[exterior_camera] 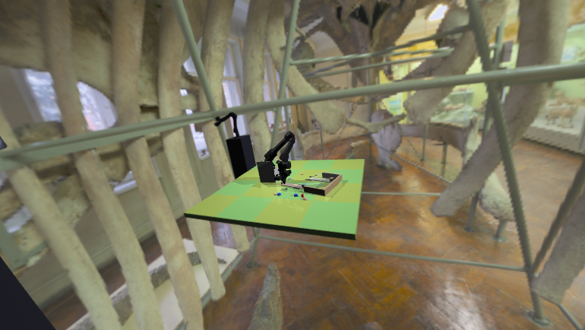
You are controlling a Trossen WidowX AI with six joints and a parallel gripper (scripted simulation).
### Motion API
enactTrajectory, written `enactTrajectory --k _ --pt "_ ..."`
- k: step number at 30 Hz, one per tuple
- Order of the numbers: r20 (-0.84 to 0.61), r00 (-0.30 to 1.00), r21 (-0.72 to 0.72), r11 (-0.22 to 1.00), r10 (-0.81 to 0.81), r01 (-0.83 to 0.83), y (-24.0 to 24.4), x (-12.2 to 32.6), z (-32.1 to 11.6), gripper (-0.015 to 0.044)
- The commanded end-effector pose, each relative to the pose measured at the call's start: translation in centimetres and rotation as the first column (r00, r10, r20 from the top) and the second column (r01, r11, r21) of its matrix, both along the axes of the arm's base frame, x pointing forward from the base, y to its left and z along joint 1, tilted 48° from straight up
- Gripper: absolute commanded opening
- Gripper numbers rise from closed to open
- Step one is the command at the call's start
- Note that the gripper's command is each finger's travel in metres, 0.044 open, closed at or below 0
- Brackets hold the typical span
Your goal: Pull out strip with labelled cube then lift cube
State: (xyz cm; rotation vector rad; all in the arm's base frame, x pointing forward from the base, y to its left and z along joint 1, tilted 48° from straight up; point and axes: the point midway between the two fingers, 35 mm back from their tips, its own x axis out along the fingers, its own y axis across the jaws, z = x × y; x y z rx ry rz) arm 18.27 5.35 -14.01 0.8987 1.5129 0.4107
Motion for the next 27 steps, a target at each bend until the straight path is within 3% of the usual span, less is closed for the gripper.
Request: enactTrajectory --k 1,10,16,22,27 --pt "-0.031 0.999 0.007 1.0 0.018 -0.017 0.6 -1.0 0.0 0.0" --pt "-0.031 0.999 0.007 1.0 0.018 -0.017 0.6 -1.0 0.0 0.0" --pt "-0.028 0.999 0.003 1.0 0.017 -0.016 -3.1 0.0 2.6 0.0" --pt "-0.03 0.999 0.004 1.0 0.018 -0.017 -3.0 -0.1 2.9 0.0" --pt "0.095 0.987 -0.012 0.991 0.13 -0.13 -3.4 2.1 2.4 0.0131"
